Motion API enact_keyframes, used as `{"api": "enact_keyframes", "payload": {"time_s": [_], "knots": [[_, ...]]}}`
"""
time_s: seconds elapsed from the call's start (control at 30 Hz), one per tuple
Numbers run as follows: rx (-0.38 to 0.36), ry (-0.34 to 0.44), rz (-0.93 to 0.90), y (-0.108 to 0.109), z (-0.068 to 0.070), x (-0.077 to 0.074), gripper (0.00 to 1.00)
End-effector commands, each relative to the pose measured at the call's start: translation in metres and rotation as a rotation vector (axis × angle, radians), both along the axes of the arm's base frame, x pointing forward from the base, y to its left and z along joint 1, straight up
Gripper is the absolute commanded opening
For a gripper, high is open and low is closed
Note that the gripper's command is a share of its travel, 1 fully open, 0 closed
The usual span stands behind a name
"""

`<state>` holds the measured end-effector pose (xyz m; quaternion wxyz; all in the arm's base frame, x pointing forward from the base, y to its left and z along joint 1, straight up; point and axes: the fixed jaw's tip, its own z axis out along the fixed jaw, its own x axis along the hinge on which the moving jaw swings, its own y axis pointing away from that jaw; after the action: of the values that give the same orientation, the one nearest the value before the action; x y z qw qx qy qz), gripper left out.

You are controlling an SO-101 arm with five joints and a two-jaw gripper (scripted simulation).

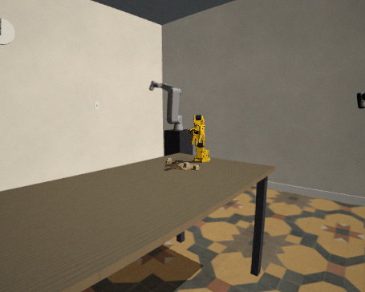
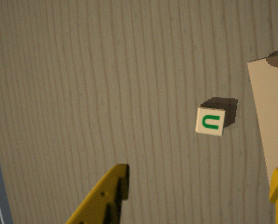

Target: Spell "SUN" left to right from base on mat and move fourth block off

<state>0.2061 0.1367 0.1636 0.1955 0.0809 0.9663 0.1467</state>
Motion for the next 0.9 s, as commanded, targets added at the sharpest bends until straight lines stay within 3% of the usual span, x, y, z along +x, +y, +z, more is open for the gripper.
{"api": "enact_keyframes", "payload": {"time_s": [0.0, 0.17, 0.3, 0.57, 0.63, 0.87], "knots": [[0.047, -0.063, -0.003, 0.002, 0.015, 0.001, 0.32], [0.044, -0.059, -0.003, 0.002, 0.015, 0.001, 0.32], [0.023, -0.026, -0.004, 0.003, 0.006, 0.003, 0.32], [-0.088, 0.148, -0.004, 0.006, -0.04, 0.007, 0.32], [-0.088, 0.148, -0.004, 0.006, -0.04, 0.007, 0.32], [-0.19, 0.307, -0.005, 0.004, -0.083, 0.005, 0.32]]}}
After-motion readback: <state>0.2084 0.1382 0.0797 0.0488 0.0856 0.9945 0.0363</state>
